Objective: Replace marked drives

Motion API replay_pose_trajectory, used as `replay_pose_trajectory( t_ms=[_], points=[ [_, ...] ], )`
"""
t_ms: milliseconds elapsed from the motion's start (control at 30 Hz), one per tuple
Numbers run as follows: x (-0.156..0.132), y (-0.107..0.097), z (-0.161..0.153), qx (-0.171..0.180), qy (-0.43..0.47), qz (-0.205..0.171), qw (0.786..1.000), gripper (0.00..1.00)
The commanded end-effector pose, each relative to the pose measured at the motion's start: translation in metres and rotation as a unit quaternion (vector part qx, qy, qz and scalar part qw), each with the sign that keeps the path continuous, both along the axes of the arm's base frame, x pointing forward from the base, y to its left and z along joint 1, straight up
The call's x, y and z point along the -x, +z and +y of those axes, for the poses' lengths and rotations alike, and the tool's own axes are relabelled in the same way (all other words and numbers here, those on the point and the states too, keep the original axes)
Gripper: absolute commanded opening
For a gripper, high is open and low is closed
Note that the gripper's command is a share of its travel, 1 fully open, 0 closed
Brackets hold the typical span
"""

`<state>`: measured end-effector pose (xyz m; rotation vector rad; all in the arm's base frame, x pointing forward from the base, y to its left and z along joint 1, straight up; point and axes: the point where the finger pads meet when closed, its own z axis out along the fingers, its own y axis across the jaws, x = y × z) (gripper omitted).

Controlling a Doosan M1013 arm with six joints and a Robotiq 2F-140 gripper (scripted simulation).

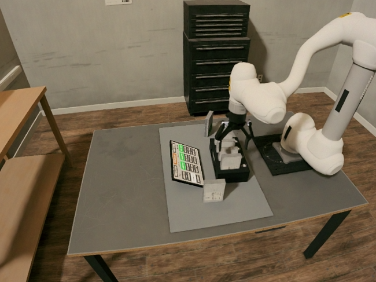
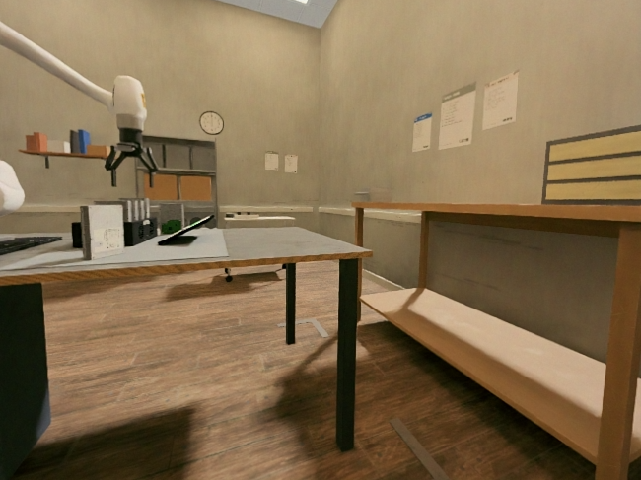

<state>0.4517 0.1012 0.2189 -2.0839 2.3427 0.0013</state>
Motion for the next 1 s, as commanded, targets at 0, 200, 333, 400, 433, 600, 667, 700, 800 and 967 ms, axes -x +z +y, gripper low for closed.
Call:
replay_pose_trajectory(
  t_ms=[0, 200, 333, 400, 433, 600, 667, 700, 800, 967],
  points=[
    [0.000, 0.000, 0.000, 0.000, 0.000, 0.000, 1.000, 0.89],
    [0.000, 0.000, 0.000, 0.000, 0.000, 0.000, 1.000, 0.89],
    [0.000, -0.001, 0.000, 0.000, 0.000, 0.000, 1.000, 0.89],
    [0.000, -0.002, 0.000, 0.000, 0.000, 0.000, 1.000, 0.89],
    [0.000, -0.002, 0.000, 0.000, 0.000, 0.000, 1.000, 0.89],
    [0.000, -0.004, 0.000, 0.000, 0.000, 0.000, 1.000, 0.89],
    [0.000, -0.005, 0.000, 0.000, 0.000, 0.000, 1.000, 0.89],
    [0.000, -0.006, 0.000, 0.000, 0.000, 0.000, 1.000, 0.89],
    [0.000, -0.008, 0.000, 0.000, 0.000, 0.000, 1.000, 0.89],
    [0.000, -0.010, 0.000, 0.000, 0.000, 0.000, 1.000, 0.89]
  ],
)
